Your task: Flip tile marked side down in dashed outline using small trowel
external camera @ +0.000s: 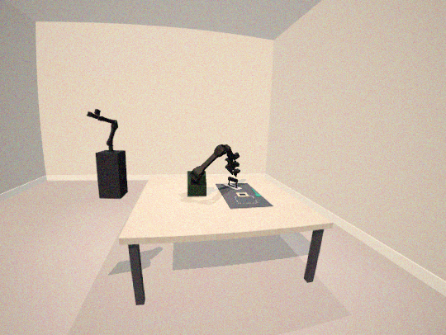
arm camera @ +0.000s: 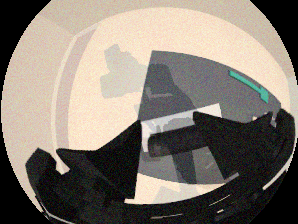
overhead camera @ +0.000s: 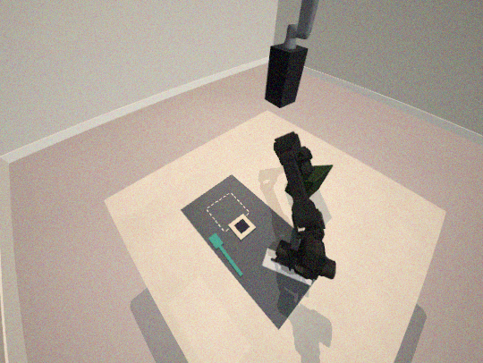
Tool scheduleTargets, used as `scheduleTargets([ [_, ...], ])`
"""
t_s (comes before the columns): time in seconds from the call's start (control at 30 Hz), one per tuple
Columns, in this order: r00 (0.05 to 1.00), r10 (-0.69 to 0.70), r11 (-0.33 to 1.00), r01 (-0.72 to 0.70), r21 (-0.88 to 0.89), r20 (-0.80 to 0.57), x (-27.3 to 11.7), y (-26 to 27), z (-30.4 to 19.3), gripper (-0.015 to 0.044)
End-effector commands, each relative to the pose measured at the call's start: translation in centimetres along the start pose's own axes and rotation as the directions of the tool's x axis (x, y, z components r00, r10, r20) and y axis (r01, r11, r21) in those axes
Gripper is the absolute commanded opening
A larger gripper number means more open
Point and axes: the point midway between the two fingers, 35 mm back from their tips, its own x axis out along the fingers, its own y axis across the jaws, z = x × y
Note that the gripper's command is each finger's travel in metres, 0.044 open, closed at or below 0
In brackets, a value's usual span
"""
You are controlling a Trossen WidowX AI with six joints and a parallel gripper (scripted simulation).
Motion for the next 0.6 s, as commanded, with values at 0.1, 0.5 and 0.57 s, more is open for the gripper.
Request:
scheduleTargets([
  [0.1, 0.999, 0.012, 0.989, -0.006, -0.145, 0.043, -0.01, -0.24, -0.06, 0.0300],
  [0.5, 0.990, 0.026, 0.890, 0.040, -0.454, 0.137, -0.28, -0.66, -0.50, 0.0300],
  [0.57, 0.988, 0.028, 0.858, 0.056, -0.510, 0.155, -0.41, -0.74, -0.68, 0.0300],
])
